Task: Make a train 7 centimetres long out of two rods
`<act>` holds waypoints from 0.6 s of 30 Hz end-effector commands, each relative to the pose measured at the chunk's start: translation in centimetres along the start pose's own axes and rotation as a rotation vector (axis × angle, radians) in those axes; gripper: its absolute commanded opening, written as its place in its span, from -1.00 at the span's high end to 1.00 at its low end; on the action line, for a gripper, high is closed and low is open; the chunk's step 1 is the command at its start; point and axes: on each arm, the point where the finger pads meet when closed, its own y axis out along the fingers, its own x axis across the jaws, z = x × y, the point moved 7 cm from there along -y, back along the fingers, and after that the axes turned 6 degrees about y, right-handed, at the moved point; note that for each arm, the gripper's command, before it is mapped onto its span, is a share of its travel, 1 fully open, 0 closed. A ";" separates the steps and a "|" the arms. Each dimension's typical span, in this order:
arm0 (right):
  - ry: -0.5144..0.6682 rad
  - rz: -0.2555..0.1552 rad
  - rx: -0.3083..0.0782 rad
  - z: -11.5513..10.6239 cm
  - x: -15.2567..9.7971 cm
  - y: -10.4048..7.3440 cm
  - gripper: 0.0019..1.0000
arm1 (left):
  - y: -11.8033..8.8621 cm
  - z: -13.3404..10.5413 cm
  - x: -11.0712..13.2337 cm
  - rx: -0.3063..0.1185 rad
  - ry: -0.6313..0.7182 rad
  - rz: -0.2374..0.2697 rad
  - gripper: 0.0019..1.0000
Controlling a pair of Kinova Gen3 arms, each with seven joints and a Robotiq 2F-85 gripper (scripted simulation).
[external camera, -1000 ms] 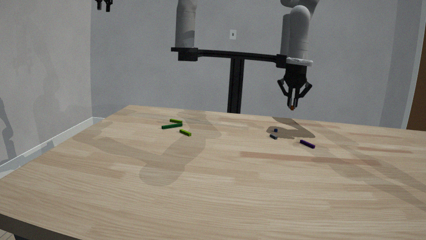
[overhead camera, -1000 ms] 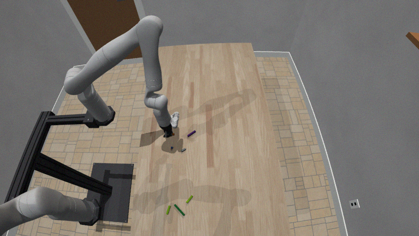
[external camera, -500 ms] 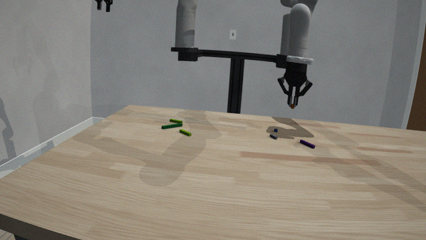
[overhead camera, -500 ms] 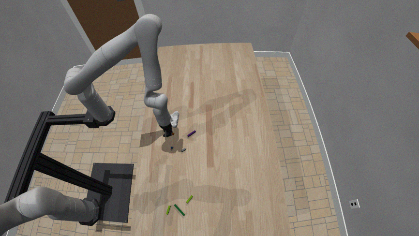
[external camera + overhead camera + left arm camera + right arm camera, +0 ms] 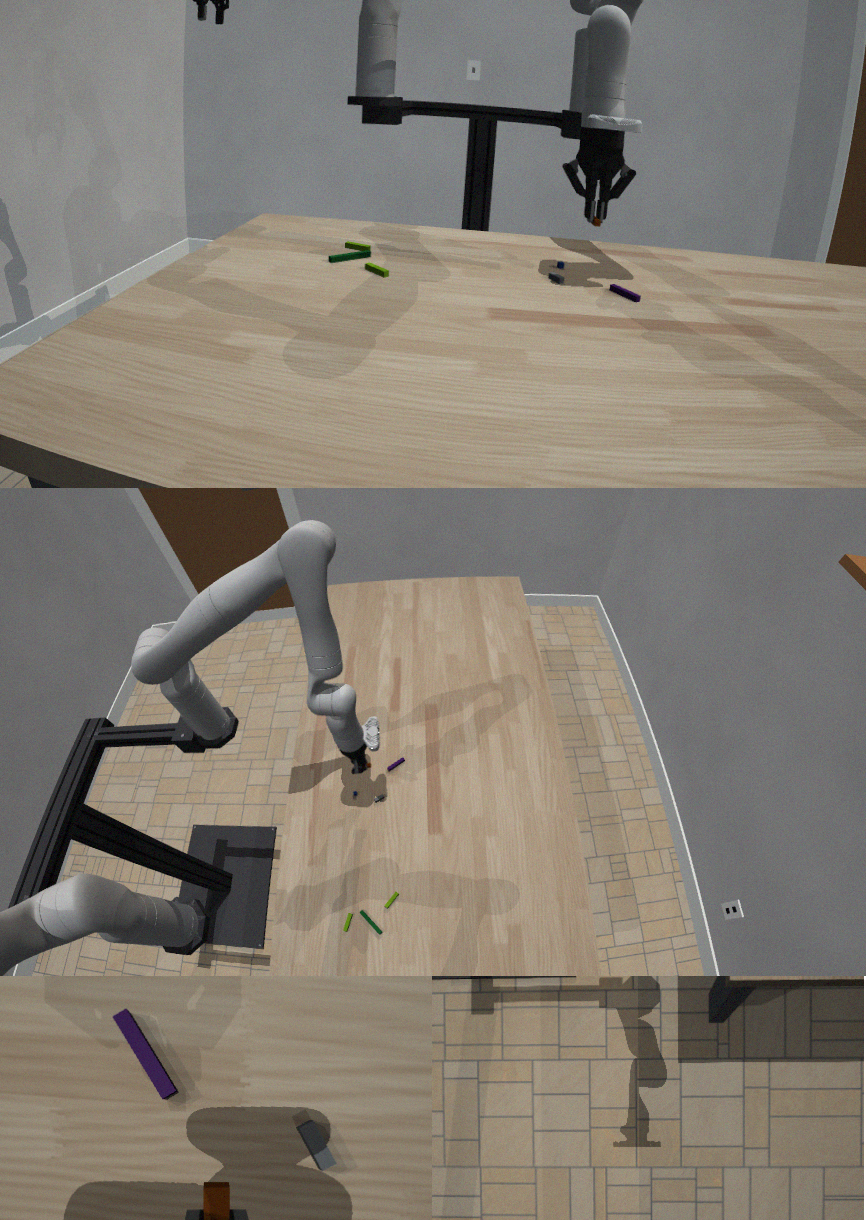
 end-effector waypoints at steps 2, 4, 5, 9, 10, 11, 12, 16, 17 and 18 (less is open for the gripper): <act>0.000 0.000 -0.002 0.0 0.0 -0.1 -1.00 | 0.1 2.0 0.5 0.003 -0.115 0.010 0.65; 0.000 0.000 -0.002 0.0 0.0 -0.1 -1.00 | 0.1 2.9 0.9 0.003 -0.178 0.012 0.65; 0.000 0.000 -0.002 0.0 0.0 -0.1 -1.00 | 0.1 3.3 1.1 0.002 -0.210 0.012 0.65; 0.000 0.000 -0.002 0.0 0.0 -0.1 -1.00 | 0.1 4.1 1.5 -0.001 -0.271 0.010 0.65; 0.000 0.000 -0.002 0.0 0.0 -0.1 -1.00 | 0.0 4.5 1.7 -0.003 -0.299 0.009 0.65; 0.000 0.000 -0.002 0.0 0.0 -0.1 -1.00 | 0.0 4.9 1.9 -0.005 -0.327 0.007 0.65; 0.000 0.000 -0.002 0.0 0.0 -0.1 -1.00 | 0.0 5.2 2.2 -0.008 -0.353 0.005 0.65; 0.000 0.000 -0.002 0.0 0.0 -0.1 -1.00 | -0.1 6.1 3.0 -0.020 -0.435 -0.004 0.65; 0.000 0.000 -0.002 0.0 0.0 -0.1 -1.00 | -0.2 6.3 3.1 -0.022 -0.449 -0.007 0.65; 0.000 0.000 -0.002 0.0 0.0 -0.1 -1.00 | -0.2 6.4 3.2 -0.024 -0.461 -0.008 0.65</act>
